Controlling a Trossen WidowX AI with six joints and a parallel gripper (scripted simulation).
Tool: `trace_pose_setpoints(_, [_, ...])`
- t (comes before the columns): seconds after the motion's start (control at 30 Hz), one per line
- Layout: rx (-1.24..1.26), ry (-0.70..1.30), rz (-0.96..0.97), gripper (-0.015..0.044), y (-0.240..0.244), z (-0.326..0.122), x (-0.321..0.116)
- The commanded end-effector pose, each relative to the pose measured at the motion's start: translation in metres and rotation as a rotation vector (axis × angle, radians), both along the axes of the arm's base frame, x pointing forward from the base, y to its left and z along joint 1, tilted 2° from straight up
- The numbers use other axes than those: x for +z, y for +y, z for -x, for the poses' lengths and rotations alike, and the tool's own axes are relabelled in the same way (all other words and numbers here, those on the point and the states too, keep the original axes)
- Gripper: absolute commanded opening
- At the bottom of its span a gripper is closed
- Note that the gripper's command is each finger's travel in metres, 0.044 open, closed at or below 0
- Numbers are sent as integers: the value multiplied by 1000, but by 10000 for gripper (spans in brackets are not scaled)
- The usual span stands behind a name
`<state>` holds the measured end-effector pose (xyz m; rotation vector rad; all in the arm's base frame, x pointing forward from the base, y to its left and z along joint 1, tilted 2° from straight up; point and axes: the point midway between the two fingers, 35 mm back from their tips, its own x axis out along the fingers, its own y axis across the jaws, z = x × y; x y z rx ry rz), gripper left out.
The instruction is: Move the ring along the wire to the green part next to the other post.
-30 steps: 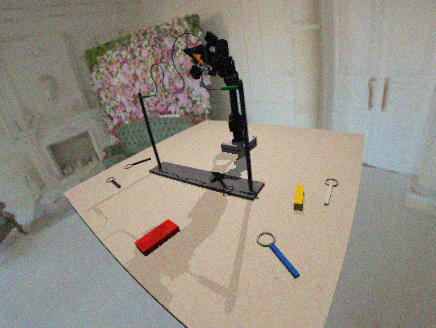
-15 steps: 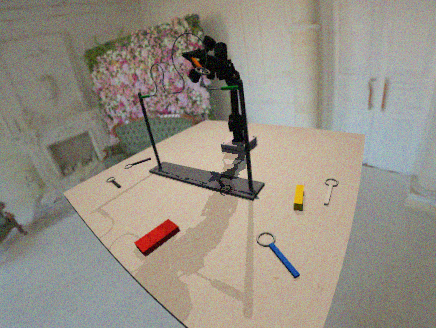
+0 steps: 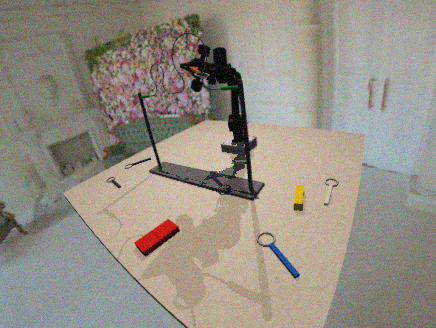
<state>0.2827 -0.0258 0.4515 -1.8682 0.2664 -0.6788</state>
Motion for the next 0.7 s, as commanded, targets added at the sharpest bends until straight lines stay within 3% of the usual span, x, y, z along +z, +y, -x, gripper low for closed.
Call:
trace_pose_setpoints(0.0, [1, -8, -87, -150, -5, 0, -13])
trace_pose_setpoints(0.67, [26, -46, -564, -150, -6, -4, -86])
